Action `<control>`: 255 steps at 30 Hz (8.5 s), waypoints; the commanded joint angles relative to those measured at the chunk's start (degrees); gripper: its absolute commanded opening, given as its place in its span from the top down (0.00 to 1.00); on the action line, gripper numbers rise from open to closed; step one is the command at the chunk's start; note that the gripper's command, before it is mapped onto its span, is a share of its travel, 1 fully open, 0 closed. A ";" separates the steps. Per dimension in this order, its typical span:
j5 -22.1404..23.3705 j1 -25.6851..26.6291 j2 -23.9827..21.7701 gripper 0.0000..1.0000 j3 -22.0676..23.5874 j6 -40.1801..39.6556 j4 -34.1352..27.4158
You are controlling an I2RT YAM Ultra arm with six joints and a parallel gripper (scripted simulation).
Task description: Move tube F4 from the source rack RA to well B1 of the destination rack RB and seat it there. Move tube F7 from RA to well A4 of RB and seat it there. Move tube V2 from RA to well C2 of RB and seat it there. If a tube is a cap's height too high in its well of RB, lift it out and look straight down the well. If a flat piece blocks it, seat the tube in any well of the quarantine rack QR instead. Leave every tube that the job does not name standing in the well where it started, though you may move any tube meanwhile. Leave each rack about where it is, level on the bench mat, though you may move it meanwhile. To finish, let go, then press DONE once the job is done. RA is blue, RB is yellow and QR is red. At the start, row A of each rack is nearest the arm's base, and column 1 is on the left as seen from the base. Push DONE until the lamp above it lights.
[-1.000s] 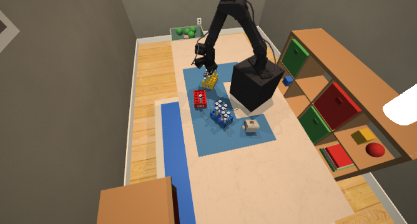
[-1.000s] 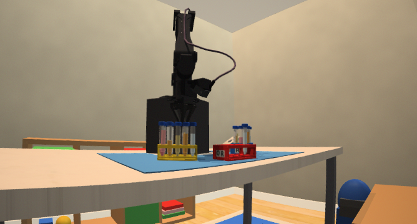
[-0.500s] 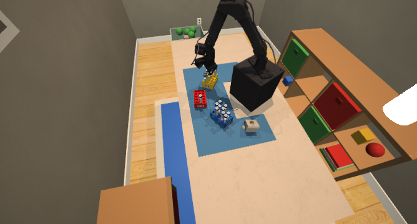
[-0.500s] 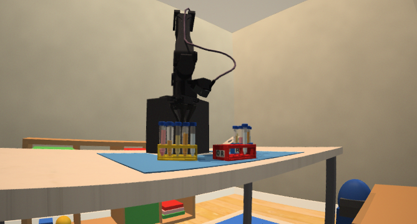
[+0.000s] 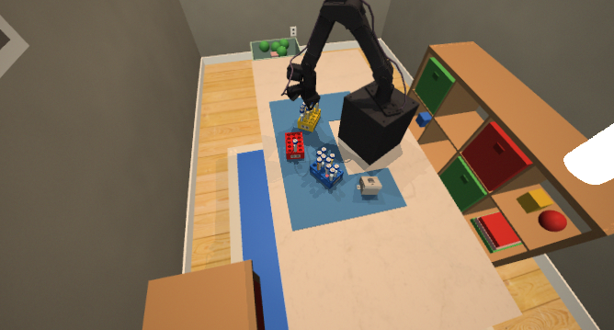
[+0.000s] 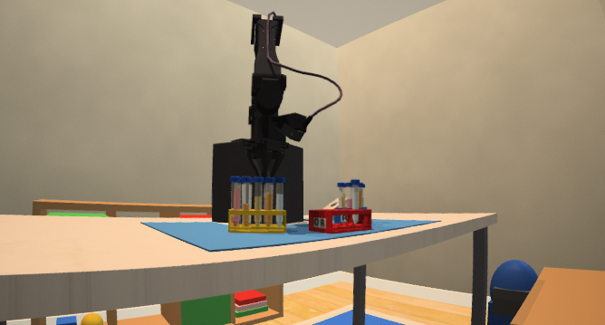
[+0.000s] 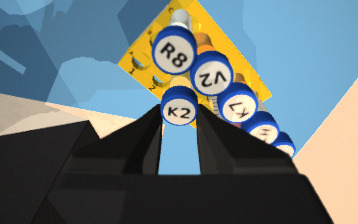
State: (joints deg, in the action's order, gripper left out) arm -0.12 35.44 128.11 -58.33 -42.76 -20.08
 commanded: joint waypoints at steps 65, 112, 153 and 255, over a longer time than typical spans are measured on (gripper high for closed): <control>-0.58 0.35 -9.08 0.70 0.86 0.25 -6.16; -1.18 -33.90 -19.51 0.70 9.06 58.73 -9.17; -1.45 -63.10 -18.46 0.70 8.65 89.30 -10.43; -1.08 -61.86 -3.83 0.70 10.29 87.08 6.70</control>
State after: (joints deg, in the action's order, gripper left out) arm -1.06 -26.35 124.40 -47.92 44.27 -13.63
